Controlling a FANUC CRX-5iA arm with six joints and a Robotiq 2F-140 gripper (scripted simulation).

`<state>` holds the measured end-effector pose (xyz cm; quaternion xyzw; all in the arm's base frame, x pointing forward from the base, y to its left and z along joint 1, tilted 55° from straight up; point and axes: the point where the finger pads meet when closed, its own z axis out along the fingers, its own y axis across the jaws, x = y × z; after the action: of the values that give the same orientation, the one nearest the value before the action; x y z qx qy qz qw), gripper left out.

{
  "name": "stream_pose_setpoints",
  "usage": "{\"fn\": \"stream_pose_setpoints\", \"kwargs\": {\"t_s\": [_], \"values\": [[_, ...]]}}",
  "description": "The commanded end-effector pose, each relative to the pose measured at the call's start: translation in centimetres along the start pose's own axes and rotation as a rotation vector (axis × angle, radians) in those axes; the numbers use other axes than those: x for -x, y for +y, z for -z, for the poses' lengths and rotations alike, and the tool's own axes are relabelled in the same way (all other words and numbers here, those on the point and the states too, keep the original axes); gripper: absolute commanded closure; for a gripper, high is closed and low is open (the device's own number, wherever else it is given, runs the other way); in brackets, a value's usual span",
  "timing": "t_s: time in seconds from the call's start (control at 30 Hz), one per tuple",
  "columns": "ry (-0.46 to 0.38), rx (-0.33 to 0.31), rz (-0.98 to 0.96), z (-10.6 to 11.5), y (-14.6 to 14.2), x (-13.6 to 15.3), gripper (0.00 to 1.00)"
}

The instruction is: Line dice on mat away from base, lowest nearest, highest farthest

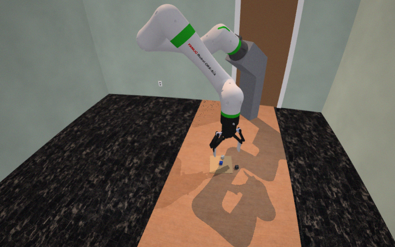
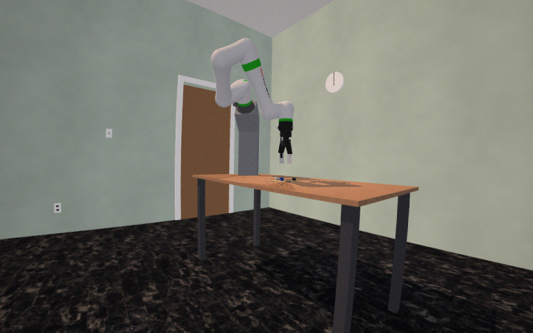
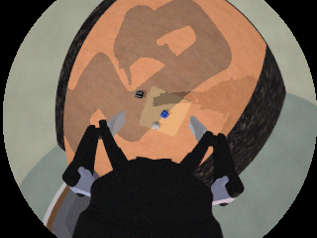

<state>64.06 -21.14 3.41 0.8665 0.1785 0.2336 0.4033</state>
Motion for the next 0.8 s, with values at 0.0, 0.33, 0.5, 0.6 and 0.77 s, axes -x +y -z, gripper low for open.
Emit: {"fn": "stream_pose_setpoints", "kwargs": {"t_s": [0.0, 0.33, 0.5, 0.6, 0.77], "values": [[-0.017, -0.007, 0.153, -0.2, -0.6, -0.5, 0.00], [-0.016, -0.010, 0.511, -0.5, -2.1, -1.5, 0.00], [-0.015, -0.011, 0.686, -0.6, -2.9, -2.0, 0.00], [-0.015, -0.012, 0.792, -0.7, -3.4, -2.3, 0.00], [-0.014, -0.013, 0.933, -0.8, -4.0, -2.7, 0.00]]}}
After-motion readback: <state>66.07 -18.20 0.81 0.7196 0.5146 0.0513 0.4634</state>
